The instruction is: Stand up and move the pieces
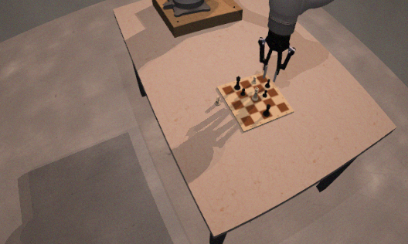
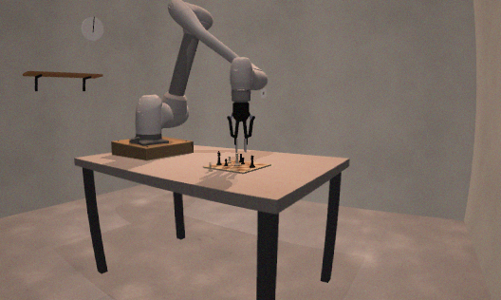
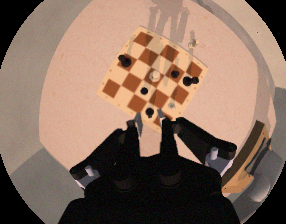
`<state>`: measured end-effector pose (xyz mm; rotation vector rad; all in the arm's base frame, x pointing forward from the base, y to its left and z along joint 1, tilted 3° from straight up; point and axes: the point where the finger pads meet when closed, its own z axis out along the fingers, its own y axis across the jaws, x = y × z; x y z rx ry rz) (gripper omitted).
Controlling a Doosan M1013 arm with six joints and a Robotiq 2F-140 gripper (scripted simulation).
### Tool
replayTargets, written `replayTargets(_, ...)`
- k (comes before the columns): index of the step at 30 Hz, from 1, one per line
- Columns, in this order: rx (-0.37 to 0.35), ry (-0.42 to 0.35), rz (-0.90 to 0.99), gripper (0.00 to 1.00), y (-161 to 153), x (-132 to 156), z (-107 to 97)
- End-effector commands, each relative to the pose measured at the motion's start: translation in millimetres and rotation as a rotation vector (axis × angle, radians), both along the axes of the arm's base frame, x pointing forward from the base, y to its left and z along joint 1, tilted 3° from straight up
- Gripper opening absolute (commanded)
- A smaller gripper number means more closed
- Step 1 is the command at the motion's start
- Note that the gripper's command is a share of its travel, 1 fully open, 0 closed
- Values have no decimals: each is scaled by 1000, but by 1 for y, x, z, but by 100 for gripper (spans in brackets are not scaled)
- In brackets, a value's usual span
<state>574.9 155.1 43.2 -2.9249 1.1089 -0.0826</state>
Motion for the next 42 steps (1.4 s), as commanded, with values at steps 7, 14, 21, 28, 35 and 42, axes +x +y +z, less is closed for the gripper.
replayTargets(7,0,0,0,22,0,0,0)
replayTargets(14,0,0,0,22,0,0,0)
replayTargets(21,0,0,0,22,0,0,-1)
replayTargets(28,0,0,0,22,0,0,-6)
replayTargets(35,0,0,0,22,0,1,-20)
replayTargets(42,0,0,0,22,0,2,-29)
